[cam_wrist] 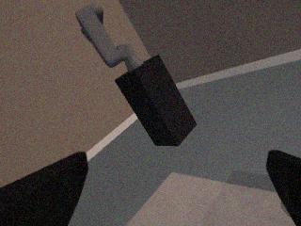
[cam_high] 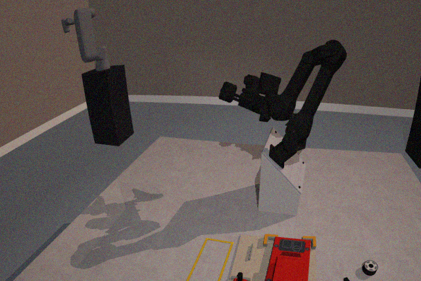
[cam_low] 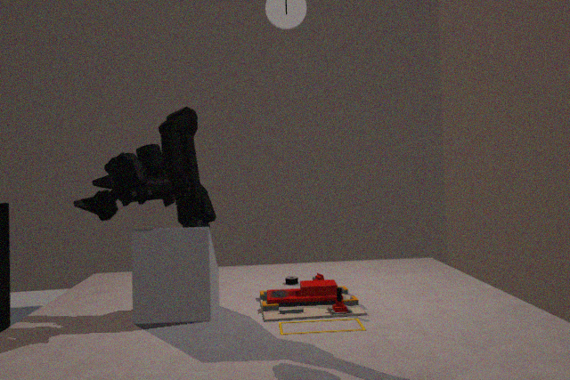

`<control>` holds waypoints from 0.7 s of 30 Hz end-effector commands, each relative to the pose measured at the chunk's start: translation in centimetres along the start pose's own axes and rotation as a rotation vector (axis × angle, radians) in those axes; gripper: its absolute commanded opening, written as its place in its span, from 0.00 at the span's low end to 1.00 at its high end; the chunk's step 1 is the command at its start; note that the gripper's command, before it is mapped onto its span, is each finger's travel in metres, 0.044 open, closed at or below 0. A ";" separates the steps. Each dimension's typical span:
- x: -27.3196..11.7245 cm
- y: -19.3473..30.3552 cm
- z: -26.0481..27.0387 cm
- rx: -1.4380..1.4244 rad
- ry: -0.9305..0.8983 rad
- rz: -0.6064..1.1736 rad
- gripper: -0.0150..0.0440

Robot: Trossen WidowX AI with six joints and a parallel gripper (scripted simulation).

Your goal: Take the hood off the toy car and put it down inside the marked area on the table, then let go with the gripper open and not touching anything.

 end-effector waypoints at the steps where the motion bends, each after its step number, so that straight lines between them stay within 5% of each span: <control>1: 0.0 0.0 0.2 -0.004 -0.006 0.001 1.00; 21: -4.7 1.8 18.3 -0.451 -0.686 0.109 1.00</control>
Point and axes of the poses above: the point midway between the two fingers, 35 mm back from their tips, its own x axis out along the fingers, its own z axis across the jaws, y = z × x, the point moved 2 cm from there along -x, back along the fingers, and after that the axes turned 12 degrees about -x, right-handed, at the moved point
